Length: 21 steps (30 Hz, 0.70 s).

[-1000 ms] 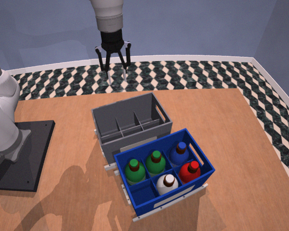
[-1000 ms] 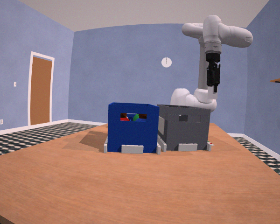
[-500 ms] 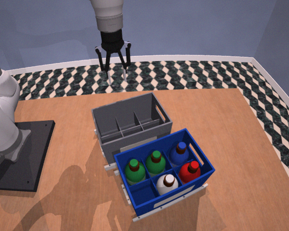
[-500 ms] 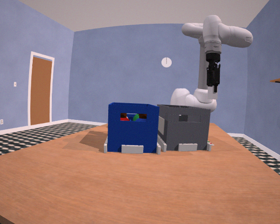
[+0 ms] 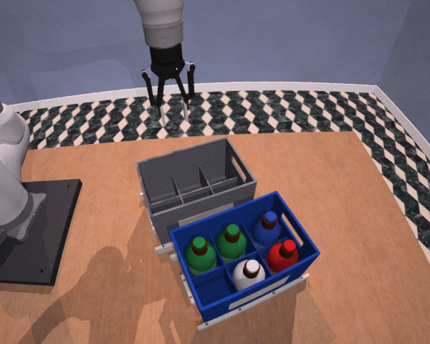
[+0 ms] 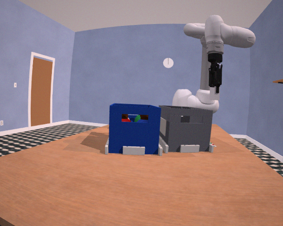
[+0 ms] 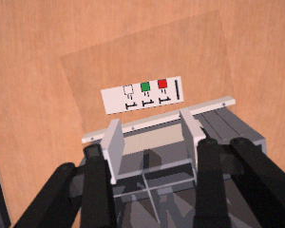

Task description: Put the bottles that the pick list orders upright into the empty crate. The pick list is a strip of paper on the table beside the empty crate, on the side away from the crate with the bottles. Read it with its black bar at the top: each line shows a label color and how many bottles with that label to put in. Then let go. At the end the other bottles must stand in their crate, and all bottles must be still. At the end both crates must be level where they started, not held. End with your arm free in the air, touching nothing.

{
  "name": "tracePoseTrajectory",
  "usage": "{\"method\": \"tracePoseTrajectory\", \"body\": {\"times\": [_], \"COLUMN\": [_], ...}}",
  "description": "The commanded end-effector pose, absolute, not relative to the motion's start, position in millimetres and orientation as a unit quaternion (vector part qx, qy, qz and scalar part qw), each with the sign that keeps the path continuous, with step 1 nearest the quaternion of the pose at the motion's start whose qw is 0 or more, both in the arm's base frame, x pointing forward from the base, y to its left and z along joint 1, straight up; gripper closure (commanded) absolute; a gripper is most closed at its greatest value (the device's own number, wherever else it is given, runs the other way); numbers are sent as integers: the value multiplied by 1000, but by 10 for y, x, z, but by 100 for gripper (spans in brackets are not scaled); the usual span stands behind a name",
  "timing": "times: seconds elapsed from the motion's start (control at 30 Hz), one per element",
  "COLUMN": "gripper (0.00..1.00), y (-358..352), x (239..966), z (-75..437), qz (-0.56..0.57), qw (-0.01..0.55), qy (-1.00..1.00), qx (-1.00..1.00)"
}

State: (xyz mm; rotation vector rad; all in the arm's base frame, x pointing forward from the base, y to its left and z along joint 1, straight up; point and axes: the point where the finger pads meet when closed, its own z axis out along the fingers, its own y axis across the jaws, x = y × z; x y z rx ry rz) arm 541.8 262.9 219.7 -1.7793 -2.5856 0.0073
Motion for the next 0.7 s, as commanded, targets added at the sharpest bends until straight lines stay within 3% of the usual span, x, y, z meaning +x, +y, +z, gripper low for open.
{"method": "tracePoseTrajectory", "body": {"times": [0.0, 0.67], "gripper": [62, 62], "y": [2519, 1823], "x": [5488, 5929], "z": [2232, 2442], "qz": [2, 3], "qw": [1, 1], "qy": [-797, -597], "qx": [-604, -802]}}
